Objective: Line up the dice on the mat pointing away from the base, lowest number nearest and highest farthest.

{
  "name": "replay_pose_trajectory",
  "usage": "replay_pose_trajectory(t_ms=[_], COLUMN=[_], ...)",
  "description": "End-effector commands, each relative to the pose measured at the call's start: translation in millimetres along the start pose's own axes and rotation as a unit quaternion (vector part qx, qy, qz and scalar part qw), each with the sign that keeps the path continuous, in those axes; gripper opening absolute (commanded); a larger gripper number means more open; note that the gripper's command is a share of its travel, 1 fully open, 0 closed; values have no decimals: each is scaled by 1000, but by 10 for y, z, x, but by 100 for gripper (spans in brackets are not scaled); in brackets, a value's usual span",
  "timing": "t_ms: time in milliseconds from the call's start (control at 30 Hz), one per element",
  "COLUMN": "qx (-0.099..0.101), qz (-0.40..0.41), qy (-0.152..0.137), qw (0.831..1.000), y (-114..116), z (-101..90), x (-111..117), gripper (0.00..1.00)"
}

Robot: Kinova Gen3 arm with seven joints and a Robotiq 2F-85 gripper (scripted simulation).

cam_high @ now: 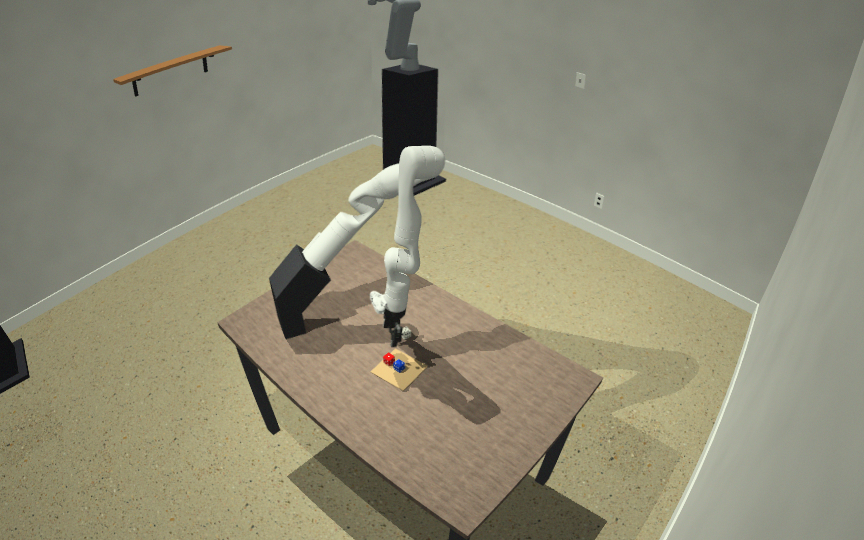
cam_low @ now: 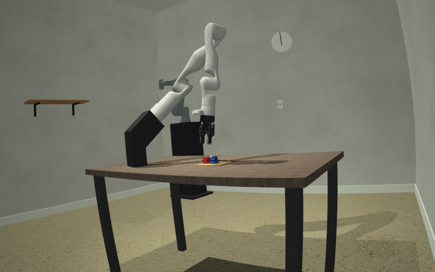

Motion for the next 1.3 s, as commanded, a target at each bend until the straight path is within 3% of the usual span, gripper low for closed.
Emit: replay_pose_trajectory(t_ms=[0,200,300,367,433,500,600,633,733,767,1000,1067,1267], qx=[2,5,8,11,13,13,19,20,28,28,50,50,65], qz=[-53,-198,-269,-333,-367,-367,-457,-464,-542,-546,-688,-688,-758], qy=[5,12,14,14,14,14,12,12,9,8,-5,-5,-13], qw=[999,980,963,943,930,930,889,885,840,838,724,724,649], y=[51,173,230,280,313,313,386,392,464,469,639,639,751], z=[-1,2,1,-2,-4,-4,-14,-14,-27,-28,-63,-63,-94], x=[-26,-84,-124,-167,-195,-195,-274,-281,-365,-370,-577,-577,-714], gripper=[100,100,100,100,100,100,100,100,100,100,100,100,100])
Point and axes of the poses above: the point where the finger pads meet when closed, its own z axis out along the fingers, its own y axis across the jaws, x = y × z, the point moved 5 cm from there along -z, back along the fingers, and after that the axes turned 6 degrees about -z, right-handed, at the moved point
